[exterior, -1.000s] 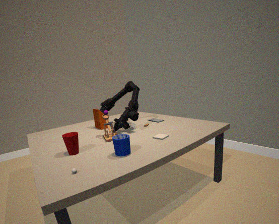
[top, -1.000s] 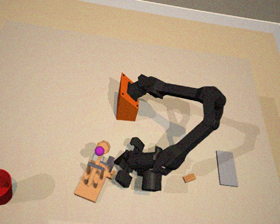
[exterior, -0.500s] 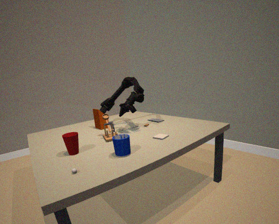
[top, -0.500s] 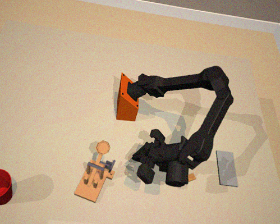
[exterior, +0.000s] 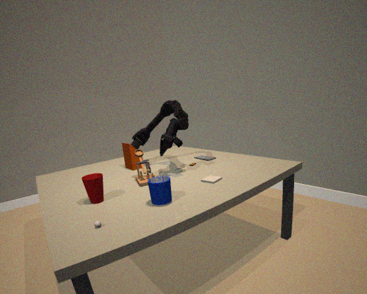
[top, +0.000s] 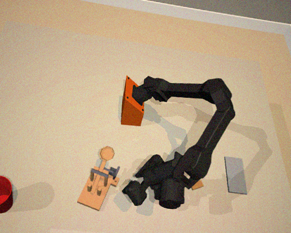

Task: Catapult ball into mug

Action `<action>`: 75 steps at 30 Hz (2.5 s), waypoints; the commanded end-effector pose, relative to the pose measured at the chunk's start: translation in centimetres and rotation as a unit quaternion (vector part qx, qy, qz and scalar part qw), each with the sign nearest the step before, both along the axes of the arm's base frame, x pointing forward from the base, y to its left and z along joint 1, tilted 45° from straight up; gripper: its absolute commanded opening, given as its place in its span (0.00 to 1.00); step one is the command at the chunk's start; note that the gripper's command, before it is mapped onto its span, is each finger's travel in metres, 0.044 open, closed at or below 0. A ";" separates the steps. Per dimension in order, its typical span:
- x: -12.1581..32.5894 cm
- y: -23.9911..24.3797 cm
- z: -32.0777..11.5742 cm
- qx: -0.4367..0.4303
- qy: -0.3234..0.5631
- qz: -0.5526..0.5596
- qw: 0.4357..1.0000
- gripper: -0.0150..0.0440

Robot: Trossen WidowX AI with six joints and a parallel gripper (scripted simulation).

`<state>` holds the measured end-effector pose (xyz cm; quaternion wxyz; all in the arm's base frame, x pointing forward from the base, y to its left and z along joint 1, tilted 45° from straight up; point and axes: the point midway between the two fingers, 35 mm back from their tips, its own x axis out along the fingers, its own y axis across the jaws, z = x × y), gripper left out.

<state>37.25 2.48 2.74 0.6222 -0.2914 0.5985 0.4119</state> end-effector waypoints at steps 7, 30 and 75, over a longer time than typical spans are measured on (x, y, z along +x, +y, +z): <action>6.0 -2.8 -0.5 0.054 -0.035 -0.161 0.985 1.00; 17.0 -13.8 -2.1 0.207 -0.085 -0.479 0.849 1.00; 20.5 -22.3 -2.9 0.314 -0.091 -0.615 0.718 1.00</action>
